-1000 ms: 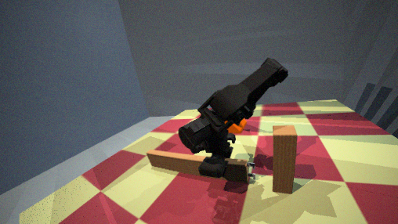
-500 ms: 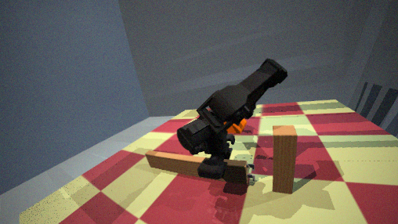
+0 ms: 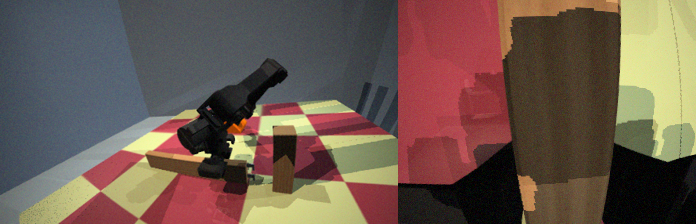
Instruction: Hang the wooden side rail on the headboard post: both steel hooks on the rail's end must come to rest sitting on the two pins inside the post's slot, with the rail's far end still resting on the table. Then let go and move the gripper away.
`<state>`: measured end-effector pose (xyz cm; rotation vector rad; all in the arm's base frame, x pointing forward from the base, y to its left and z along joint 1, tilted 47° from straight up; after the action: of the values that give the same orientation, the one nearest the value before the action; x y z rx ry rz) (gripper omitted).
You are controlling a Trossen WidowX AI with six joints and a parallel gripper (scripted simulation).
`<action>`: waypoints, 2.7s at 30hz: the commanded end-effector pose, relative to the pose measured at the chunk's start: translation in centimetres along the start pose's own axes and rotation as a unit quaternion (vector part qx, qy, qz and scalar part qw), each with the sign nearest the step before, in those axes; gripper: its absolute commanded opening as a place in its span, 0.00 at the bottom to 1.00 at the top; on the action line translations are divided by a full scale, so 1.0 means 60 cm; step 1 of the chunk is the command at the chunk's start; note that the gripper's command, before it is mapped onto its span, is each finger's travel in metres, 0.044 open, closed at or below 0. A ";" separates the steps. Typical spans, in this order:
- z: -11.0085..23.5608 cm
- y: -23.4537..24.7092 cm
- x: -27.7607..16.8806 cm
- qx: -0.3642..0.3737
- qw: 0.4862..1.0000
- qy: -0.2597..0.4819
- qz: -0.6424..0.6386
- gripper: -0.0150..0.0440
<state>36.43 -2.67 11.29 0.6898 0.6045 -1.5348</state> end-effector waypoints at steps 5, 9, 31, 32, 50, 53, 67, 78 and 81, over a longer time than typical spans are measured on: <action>0.003 0.001 0.000 0.003 1.000 0.000 0.013 0.25; 0.004 0.001 0.000 0.003 1.000 0.000 0.013 0.25; 0.010 0.001 0.000 0.003 1.000 0.000 0.013 0.25; 0.010 0.001 0.000 0.003 1.000 0.000 0.013 0.25; 0.015 0.000 0.000 0.003 1.000 0.000 0.013 0.25; 0.016 0.000 0.000 0.003 1.000 0.000 0.013 0.25; 0.020 0.000 0.000 0.003 1.000 0.000 0.012 0.25; 0.023 0.000 0.000 0.003 1.000 0.000 0.012 0.25; 0.024 0.000 0.000 0.003 1.000 0.000 0.012 0.25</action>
<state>36.20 -3.29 11.93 0.6902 0.6086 -1.5196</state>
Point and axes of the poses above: the point midway between the two fingers, 35 mm back from their tips, its own z axis back along the fingers, its own y axis across the jaws, x = y × z, the point moved 7 cm from there along z, back along the fingers, and after that the axes turned 8 degrees about -z, right-handed, at the moved point
